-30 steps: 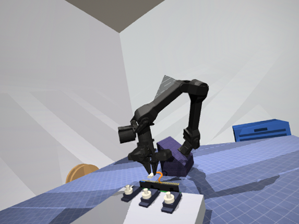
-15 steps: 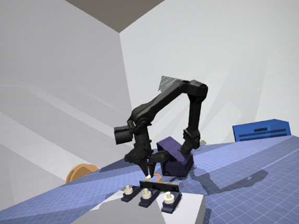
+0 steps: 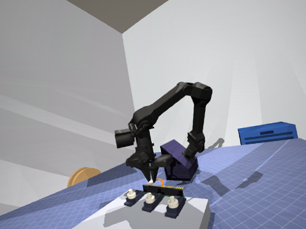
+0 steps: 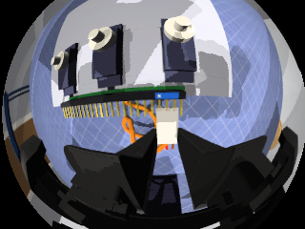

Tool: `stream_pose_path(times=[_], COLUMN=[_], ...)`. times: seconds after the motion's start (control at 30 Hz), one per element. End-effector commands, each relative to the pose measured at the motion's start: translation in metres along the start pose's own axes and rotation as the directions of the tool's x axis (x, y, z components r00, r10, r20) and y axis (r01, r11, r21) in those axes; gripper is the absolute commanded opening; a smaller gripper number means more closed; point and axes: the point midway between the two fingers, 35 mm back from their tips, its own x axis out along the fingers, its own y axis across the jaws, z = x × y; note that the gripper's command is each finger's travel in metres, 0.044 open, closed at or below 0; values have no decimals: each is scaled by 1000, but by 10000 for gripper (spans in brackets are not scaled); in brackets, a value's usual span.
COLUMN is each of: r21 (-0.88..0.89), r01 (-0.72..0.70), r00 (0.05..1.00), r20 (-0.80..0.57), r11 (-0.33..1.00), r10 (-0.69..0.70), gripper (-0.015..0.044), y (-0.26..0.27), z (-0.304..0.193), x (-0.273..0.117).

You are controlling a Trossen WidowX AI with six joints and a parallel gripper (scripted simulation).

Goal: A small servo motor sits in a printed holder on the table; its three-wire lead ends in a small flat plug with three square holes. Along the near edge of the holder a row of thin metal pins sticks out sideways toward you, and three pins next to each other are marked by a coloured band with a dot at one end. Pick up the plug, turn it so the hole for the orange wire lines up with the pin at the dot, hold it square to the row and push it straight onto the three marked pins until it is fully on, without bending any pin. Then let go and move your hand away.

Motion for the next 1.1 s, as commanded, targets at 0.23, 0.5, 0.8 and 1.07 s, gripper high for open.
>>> stream_pose_path(times=[0.23,0.5,0.8,1.07], r21=[3,3,4,4], r01=[-2,-2,-1,0], r00=[1000,1000,1000,1000], r20=[5,6,5,5], r11=[1000,1000,1000,1000], r10=[2,2,1,0], gripper=[0,52,289,440], y=[1,0,-1,0], z=[9,9,9,8], x=[-1,-1,-14,-60])
